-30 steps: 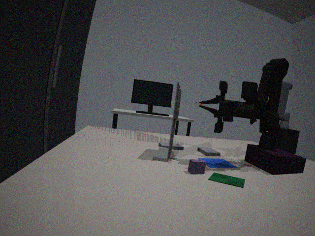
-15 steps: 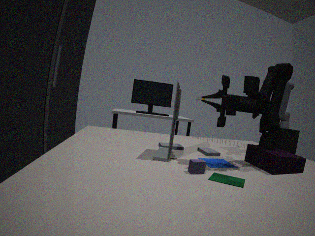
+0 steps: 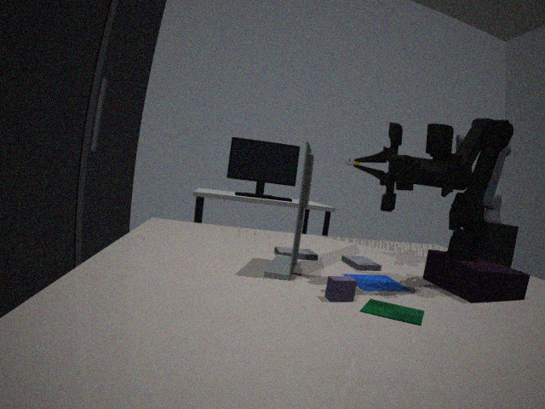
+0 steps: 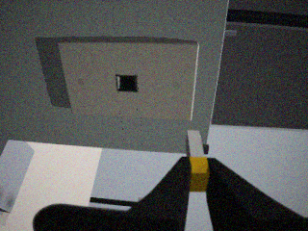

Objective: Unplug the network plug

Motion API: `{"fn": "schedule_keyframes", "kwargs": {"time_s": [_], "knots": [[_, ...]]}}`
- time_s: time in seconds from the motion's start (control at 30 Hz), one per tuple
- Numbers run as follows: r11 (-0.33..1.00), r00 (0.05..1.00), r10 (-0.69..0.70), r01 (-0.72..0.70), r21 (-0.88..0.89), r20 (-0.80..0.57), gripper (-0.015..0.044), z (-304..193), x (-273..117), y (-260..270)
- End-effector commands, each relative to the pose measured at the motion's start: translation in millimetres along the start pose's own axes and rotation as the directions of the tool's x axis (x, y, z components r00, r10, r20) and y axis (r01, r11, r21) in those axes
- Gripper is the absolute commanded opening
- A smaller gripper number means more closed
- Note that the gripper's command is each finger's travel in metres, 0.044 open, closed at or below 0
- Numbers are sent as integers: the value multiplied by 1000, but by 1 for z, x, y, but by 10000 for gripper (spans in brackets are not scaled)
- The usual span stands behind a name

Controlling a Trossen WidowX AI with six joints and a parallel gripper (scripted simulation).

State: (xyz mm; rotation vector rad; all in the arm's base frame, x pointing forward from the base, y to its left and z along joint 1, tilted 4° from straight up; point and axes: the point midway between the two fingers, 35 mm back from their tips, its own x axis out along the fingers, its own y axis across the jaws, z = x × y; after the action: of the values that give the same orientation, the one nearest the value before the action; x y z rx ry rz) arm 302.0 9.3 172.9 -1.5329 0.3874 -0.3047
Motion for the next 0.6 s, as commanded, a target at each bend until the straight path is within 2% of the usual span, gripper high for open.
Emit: {"fn": "schedule_keyframes", "kwargs": {"time_s": [0.0,0.57], "knots": [[1000,1000,5,-5,-3,2,0,-1,0,-2],[936,938,313,-277,-219,153,0,1,3,57]]}}
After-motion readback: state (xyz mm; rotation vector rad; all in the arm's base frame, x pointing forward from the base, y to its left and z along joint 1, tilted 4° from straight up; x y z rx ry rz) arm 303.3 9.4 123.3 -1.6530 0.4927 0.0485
